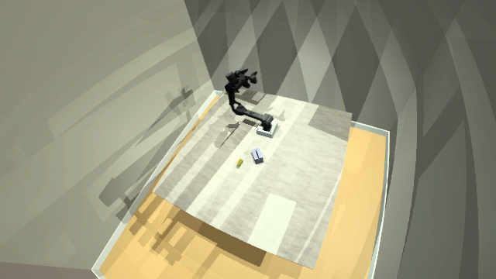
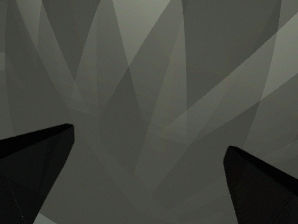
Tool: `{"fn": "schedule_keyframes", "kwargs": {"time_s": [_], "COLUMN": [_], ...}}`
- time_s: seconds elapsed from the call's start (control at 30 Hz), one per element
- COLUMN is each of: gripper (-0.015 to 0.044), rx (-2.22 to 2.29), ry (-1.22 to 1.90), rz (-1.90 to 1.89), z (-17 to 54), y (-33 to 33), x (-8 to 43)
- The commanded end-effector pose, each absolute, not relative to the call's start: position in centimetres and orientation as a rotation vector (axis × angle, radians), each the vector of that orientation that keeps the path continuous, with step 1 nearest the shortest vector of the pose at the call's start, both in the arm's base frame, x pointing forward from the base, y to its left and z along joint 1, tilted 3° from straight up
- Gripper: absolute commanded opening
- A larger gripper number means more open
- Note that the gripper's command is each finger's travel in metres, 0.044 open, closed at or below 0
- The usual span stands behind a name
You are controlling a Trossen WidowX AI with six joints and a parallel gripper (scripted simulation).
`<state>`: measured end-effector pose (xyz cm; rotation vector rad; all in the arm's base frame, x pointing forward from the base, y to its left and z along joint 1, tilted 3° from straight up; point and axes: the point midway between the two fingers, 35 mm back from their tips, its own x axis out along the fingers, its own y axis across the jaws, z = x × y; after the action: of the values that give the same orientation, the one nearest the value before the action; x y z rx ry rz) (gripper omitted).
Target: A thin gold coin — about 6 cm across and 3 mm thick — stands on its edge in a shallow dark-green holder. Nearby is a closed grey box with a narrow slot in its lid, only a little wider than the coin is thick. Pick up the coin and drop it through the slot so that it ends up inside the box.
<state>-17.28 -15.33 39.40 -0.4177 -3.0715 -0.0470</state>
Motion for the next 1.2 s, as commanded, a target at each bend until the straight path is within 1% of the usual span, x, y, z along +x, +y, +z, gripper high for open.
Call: {"fn": "schedule_keyframes", "kwargs": {"time_s": [0.0, 0.1, 0.27, 0.43, 0.67, 0.87, 1.0, 1.17], "gripper": [0.0374, 0.0295, 0.0164, 0.0161, 0.0161, 0.0161, 0.0161, 0.0161], "rx": [-0.423, -0.507, -0.735, -0.954, -1.195, -1.289, -1.322, -1.284], "ry": [-3.070, -3.036, -2.883, -2.644, -2.139, -1.768, -1.369, -0.808], "rz": [-0.039, 0.083, 0.422, 0.721, 1.137, 1.315, 1.426, 1.467], "z": [39.4, 40.1, 41.8, 43.3, 44.4, 44.0, 43.3, 41.2], "y": [-15.2, -13.6, -8.9, -2.7, 6.1, 10.8, 14.6, 18.0], "x": [-17.3, -17.4, -17.3, -15.7, -11.6, -7.6, -2.8, 5.0]}}
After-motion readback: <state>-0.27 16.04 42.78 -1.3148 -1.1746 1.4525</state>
